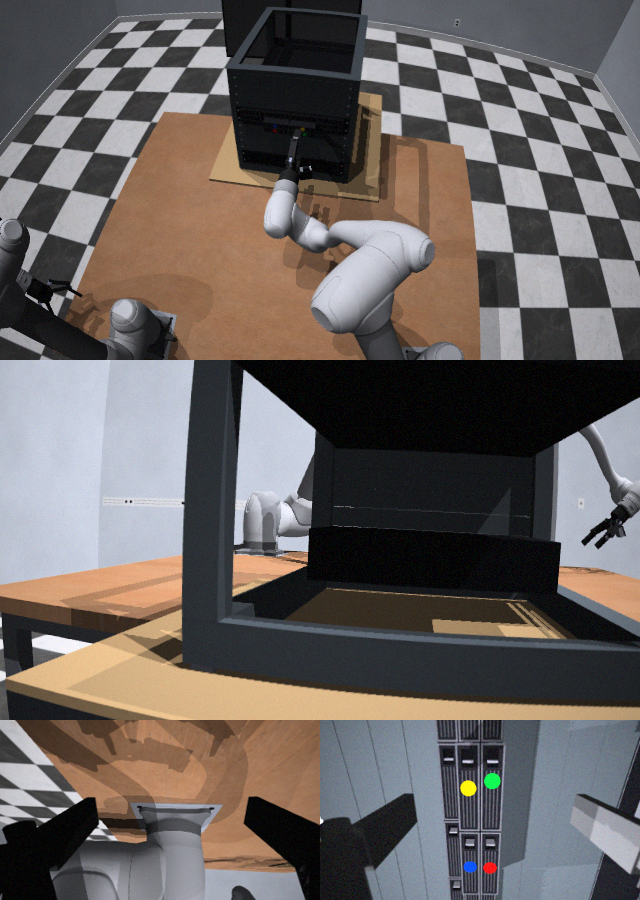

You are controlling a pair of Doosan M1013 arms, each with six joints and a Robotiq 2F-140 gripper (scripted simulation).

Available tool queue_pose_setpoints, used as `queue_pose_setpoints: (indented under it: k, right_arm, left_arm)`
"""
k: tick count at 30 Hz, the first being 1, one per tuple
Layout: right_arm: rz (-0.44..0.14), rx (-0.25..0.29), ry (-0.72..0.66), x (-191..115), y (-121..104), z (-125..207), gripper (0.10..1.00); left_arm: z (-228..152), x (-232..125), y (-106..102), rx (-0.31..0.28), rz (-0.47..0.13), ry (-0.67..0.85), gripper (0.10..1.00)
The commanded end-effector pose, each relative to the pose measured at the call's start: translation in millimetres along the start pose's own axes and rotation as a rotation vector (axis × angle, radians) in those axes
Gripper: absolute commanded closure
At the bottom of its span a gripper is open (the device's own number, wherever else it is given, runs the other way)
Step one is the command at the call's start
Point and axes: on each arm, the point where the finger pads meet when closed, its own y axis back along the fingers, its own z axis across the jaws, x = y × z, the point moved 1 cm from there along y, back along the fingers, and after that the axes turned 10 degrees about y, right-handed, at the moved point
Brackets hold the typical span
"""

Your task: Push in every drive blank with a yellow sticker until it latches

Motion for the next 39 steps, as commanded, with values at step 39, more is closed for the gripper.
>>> queue_pose_setpoints:
  k: [39]
  right_arm:
    - [0.000, 0.001, -0.001, -79, -9, -16, 0.098]
  left_arm:
    - [0, 0, 0, 0.000, 0.001, 0.000, 0.098]
